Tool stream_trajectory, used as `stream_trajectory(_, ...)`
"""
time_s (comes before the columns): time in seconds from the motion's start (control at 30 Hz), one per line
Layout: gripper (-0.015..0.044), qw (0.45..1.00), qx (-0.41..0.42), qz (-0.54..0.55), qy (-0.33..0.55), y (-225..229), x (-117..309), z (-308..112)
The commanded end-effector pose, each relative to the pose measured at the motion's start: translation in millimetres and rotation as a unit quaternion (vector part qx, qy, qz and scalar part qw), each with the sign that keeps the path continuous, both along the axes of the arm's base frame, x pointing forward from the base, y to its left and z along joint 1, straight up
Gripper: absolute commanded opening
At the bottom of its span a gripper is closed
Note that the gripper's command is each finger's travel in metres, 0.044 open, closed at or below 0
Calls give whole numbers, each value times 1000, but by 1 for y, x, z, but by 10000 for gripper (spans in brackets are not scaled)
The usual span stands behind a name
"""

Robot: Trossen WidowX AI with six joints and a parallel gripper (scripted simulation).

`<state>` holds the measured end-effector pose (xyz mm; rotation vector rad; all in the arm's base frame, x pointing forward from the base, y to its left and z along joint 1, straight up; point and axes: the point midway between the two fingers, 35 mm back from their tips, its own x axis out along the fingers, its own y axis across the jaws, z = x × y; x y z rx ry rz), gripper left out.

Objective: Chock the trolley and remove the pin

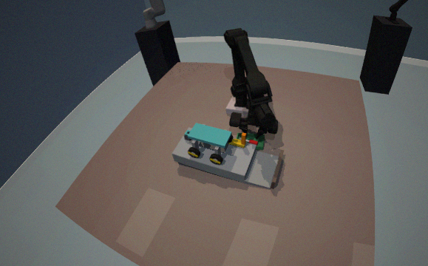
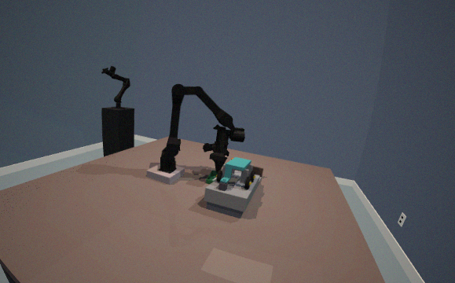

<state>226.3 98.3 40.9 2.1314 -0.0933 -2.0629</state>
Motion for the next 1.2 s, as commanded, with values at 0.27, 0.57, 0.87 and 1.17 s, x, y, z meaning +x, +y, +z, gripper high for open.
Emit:
stream_trajectory(0.27, 340, 1000, 0, 0, 0, 0, 0, -1)
stream_trajectory(0.57, 393, 1000, 0, -2, 3, 1, -1, 15)
stream_trajectory(0.87, 440, 1000, 0, -3, 4, 1, -3, 46)
stream_trajectory(1.17, 440, 1000, 0, -3, 4, 3, -4, 76)
